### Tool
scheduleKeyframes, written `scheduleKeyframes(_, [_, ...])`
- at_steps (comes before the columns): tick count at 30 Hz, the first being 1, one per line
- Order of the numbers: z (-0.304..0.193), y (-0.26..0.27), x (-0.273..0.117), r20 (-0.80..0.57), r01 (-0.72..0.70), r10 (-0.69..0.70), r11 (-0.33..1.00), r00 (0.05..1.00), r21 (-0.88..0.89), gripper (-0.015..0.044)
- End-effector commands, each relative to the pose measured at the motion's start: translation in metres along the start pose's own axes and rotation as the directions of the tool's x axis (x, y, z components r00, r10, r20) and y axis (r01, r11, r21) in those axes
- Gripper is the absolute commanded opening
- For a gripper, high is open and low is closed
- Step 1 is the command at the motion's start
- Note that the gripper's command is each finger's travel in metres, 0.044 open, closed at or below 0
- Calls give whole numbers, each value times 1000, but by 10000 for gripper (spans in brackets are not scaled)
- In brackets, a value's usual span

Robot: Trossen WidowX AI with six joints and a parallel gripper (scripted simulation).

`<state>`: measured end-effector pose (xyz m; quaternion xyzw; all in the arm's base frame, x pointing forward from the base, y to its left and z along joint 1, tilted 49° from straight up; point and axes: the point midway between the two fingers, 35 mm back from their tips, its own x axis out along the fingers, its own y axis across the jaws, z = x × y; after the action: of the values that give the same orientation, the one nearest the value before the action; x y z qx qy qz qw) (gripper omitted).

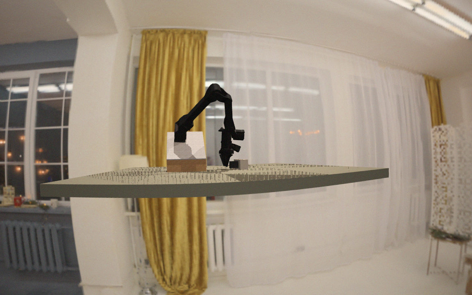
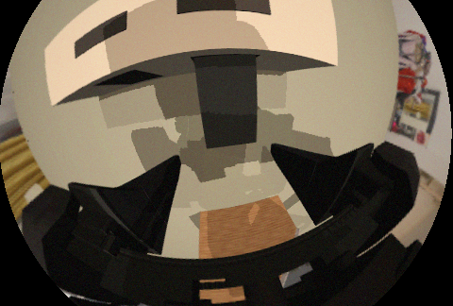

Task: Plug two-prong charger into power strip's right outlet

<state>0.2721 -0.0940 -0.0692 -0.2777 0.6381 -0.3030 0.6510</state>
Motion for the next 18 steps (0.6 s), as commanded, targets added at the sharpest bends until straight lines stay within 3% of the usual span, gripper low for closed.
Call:
scheduleKeyframes(1, [-6,0,0,-1,1,-1,1000,1000,4,440])
scheduleKeyframes(14, [-14,0,0,10,-2,2,1000,1000,-3,440])
scheduleKeyframes(18, [-6,4,-27,227,-24,37,998,973,-57,440])
